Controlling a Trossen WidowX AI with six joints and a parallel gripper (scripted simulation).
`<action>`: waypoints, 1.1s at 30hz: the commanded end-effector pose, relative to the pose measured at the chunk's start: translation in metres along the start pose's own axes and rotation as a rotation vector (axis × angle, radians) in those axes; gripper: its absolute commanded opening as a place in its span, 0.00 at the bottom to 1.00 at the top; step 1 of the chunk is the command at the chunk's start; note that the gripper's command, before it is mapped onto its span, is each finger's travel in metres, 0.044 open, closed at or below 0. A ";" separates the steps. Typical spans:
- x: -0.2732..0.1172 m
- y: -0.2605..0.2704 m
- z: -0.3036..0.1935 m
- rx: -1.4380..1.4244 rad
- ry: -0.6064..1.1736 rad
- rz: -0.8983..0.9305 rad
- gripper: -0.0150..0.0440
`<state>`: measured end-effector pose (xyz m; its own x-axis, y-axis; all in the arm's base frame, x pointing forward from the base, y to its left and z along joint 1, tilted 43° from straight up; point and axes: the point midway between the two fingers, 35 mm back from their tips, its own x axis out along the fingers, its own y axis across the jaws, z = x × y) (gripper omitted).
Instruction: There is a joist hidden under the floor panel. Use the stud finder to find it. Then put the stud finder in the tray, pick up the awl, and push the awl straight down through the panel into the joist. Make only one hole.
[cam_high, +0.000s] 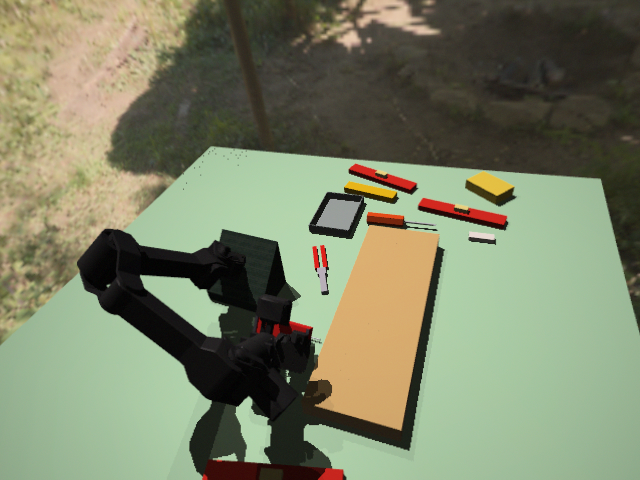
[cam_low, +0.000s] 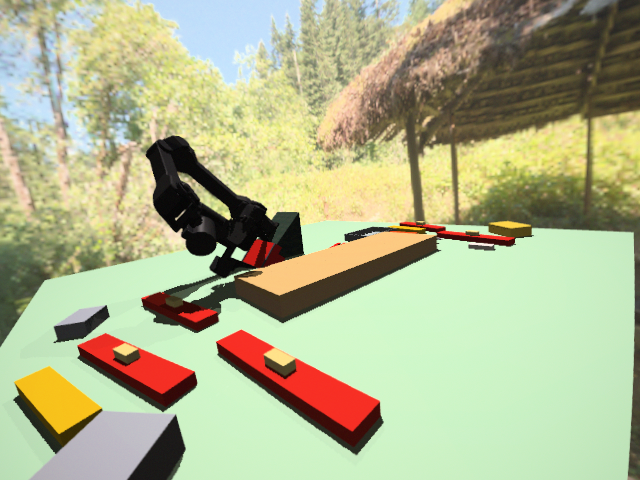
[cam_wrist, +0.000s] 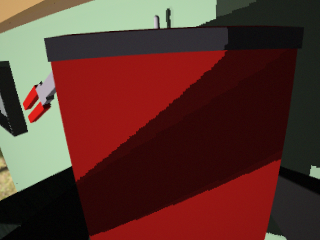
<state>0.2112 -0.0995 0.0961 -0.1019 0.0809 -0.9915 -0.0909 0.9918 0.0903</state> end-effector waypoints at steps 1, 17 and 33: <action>0.000 0.001 0.000 -0.002 0.000 0.002 0.48; -0.003 0.001 0.000 -0.002 0.000 0.002 1.00; -0.024 0.000 0.000 -0.001 -0.001 -0.001 1.00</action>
<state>0.2111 -0.1001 0.1128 -0.1119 0.0830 -0.9902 -0.0897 0.9916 0.0933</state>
